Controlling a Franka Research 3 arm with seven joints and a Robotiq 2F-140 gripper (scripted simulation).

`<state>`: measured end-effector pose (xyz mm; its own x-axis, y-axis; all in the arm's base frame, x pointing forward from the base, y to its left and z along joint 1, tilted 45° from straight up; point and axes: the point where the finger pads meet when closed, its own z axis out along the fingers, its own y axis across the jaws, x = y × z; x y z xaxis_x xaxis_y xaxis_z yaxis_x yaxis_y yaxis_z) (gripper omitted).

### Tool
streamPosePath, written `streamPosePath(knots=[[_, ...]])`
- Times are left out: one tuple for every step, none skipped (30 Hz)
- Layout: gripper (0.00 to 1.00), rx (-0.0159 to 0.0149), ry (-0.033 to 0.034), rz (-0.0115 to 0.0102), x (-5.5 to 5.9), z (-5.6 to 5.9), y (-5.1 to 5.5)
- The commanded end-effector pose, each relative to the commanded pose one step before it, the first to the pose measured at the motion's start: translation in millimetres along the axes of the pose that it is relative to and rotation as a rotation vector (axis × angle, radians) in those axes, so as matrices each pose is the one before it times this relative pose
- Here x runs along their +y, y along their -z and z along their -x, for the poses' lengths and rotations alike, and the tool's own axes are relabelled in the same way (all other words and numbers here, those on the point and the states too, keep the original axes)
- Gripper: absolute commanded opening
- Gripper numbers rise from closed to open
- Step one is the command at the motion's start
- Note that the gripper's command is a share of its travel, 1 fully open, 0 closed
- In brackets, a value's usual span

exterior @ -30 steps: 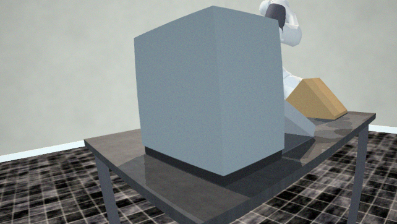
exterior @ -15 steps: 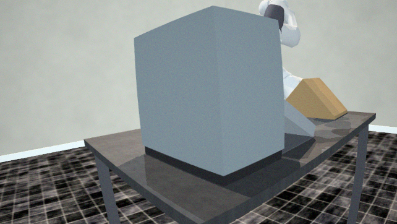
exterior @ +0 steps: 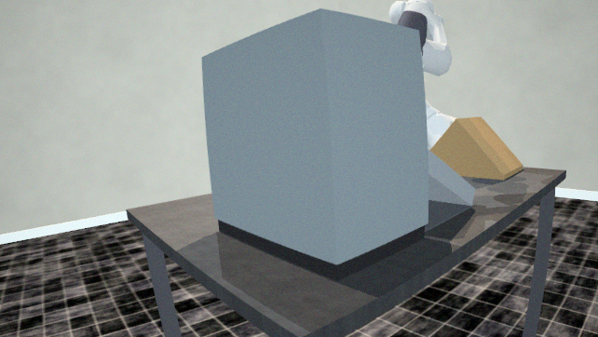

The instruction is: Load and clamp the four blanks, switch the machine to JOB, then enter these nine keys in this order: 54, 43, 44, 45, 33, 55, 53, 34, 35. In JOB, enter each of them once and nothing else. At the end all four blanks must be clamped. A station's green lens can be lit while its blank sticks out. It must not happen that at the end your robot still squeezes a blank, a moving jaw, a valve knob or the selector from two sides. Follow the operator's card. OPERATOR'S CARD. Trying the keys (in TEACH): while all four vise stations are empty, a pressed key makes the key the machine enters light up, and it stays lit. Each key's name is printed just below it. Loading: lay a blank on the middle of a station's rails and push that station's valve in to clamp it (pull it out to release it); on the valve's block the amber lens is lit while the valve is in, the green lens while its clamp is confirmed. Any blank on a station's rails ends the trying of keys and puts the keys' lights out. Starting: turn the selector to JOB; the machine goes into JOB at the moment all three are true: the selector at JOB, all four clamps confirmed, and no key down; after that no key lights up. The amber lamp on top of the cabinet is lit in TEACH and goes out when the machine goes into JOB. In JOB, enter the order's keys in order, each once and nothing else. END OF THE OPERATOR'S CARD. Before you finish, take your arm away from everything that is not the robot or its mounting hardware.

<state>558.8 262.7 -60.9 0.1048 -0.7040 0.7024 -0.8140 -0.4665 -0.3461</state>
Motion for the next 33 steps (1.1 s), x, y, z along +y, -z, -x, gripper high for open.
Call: streamPosePath(knots=[[0.00, -0.00377, 0.00857, -0.00654, -1.78, 2.10, -0.39], [0.00, 0.00000, 0.00000, 0.00000, 0.00, 0.00, 0.00], [0.00, 0.00000, 0.00000, 0.00000, 0.00, 0.00, 0.00], [0.00, 0.00000, 0.00000, 0.00000, 0.00, 0.00, 0.00], [0.00, 0.00000, 0.00000, 0.00000, 0.00, 0.00, 0.00], [0.00, 0.00000, 0.00000, 0.00000, 0.00, 0.00, 0.00], [0.00, 0.00000, 0.00000, 0.00000, 0.00, 0.00, 0.00], [0.00, 0.00000, 0.00000, 0.00000, 0.00, 0.00, 0.00], [0.00, 0.00000, 0.00000, 0.00000, 0.00, 0.00, 0.00], [0.00, 0.00000, 0.00000, 0.00000, 0.00, 0.00, 0.00], [0.00, 0.00000, 0.00000, 0.00000, 0.00, 0.00, 0.00], [0.00, 0.00000, 0.00000, 0.00000, 0.00, 0.00, 0.00], [0.00, 0.00000, 0.00000, 0.00000, 0.00, 0.00, 0.00], [0.00, 0.00000, 0.00000, 0.00000, 0.00, 0.00, 0.00], [0.00, 0.00000, 0.00000, 0.00000, 0.00, 0.00, 0.00], [0.00, 0.00000, 0.00000, 0.00000, 0.00, 0.00, -0.01], [0.00, 0.00000, 0.00000, 0.00000, 0.00, 0.00, -0.03], [0.00, 0.00000, 0.00000, 0.00000, 0.00, 0.00, -0.05], [0.00, 0.00000, 0.00000, 0.00000, 0.00, 0.00, -0.08], [0.00, 0.00000, 0.00000, 0.00000, 0.00, 0.00, -0.11], [0.00, 0.00000, 0.00000, 0.00000, 0.00, 0.00, -0.15], [0.00, 0.00000, 0.00000, 0.00000, 0.00, 0.00, -0.19], [0.00, 0.00000, 0.00000, 0.00000, 0.00, 0.00, -0.23], [0.00, 0.00000, 0.00000, 0.00000, 0.00, 0.00, -0.27], [0.00, 0.00000, 0.00000, 0.00000, 0.00, 0.00, 0.00], [0.00, 0.00000, 0.00000, 0.00000, 0.00, 0.00, 0.00], [0.00, 0.00000, 0.00000, 0.00000, 0.00, 0.00, -0.31], [0.00, 0.00000, 0.00000, 0.00000, 0.00, 0.00, -0.35], [0.00, 0.00000, 0.00000, 0.00000, 0.00, 0.00, -0.39], [0.00, 0.00000, 0.00000, 0.00000, 0.00, 0.00, -0.43], [0.00, 0.00000, 0.00000, 0.00000, 0.00, 0.00, -0.47], [0.00, 0.00000, 0.00000, 0.00000, 0.00, 0.00, -0.50], [0.00, 0.00000, 0.00000, 0.00000, 0.00, 0.00, -0.53]])
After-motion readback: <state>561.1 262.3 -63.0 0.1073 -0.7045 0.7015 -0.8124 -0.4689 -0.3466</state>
